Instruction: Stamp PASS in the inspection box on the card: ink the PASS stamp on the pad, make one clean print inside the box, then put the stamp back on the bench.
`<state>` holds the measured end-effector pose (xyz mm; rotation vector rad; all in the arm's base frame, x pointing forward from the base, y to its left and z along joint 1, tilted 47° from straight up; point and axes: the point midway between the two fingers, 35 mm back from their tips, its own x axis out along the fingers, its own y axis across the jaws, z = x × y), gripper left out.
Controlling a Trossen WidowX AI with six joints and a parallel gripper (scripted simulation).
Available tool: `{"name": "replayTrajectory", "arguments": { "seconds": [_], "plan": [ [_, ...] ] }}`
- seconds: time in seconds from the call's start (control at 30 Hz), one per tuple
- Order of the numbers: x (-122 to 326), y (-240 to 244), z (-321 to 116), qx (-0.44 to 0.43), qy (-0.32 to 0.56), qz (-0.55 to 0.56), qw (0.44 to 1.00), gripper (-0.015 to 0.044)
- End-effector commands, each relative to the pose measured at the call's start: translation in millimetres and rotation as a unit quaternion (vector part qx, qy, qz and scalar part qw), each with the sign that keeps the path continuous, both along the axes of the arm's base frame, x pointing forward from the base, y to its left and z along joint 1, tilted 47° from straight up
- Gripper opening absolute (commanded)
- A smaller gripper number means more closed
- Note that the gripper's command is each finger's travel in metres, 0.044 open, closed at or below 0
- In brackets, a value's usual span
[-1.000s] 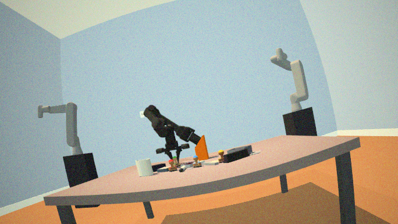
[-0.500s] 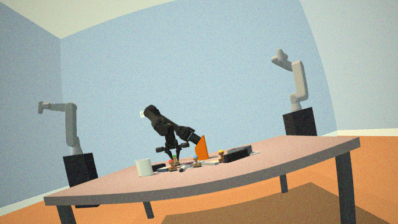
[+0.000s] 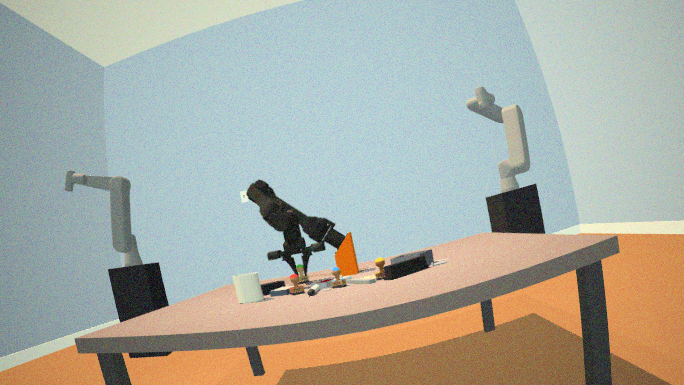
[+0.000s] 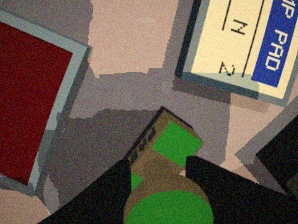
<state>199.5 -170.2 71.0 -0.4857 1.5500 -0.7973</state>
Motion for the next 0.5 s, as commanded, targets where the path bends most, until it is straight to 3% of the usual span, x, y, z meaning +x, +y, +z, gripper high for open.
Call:
{"name": "replayTrajectory", "arguments": {
  "seconds": [0.0, 0.47],
  "plan": [
    [1.9, 1.9, 2.7, -0.002, -0.003, 0.000, 1.000, 0.0000],
    [3.1, 6.8, 7.0, -0.002, -0.003, 0.000, 1.000, 0.0000]
  ]
}}
